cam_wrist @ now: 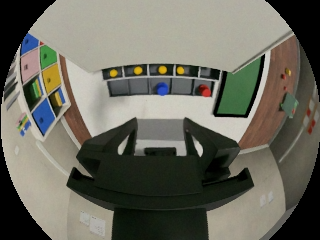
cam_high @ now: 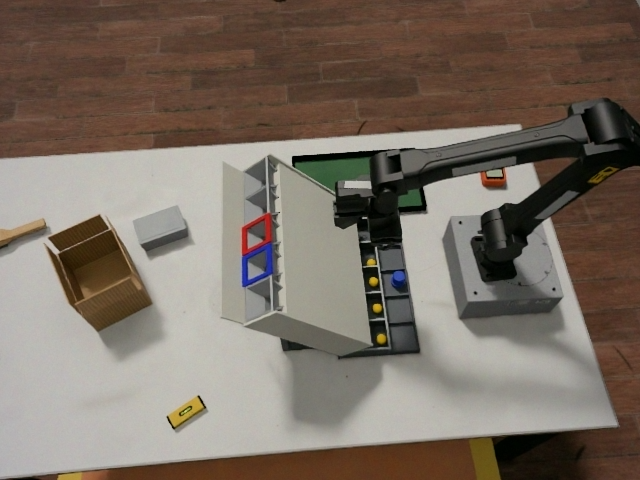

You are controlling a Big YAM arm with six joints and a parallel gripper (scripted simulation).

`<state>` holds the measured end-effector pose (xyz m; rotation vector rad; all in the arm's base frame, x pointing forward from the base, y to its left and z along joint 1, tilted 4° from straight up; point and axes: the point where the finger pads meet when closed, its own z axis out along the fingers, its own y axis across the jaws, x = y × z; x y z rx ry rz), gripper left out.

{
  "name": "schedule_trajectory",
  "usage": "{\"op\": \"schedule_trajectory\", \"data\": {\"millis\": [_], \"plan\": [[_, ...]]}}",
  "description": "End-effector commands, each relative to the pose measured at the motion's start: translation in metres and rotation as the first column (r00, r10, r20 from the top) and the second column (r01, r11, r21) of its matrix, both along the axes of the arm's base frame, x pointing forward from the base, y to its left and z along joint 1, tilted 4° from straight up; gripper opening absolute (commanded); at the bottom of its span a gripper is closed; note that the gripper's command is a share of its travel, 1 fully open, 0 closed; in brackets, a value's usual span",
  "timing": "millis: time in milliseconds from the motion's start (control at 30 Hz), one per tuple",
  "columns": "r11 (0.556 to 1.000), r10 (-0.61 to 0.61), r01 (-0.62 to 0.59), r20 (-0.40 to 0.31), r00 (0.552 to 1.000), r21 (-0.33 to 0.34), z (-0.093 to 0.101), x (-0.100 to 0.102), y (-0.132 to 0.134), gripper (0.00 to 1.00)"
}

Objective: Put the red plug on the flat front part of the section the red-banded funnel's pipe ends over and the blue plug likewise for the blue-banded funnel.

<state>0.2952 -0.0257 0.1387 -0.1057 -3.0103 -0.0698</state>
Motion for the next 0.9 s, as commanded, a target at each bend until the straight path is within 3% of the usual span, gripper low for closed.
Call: {"op": "schedule_trajectory", "data": {"millis": [0,700,867], "plan": [[1.0,0.0,0.0,0.026,1.0,-0.002,0.0114,0.0153,-0.0037,0.59],[1.0,-0.002,0.003,0.081,0.997,-0.005,0.0118,0.0163,-0.0036,0.59],[1.0,0.0,0.0,0.036,0.999,-0.003,0.0032,0.0081,-0.0008,0.59]]}}
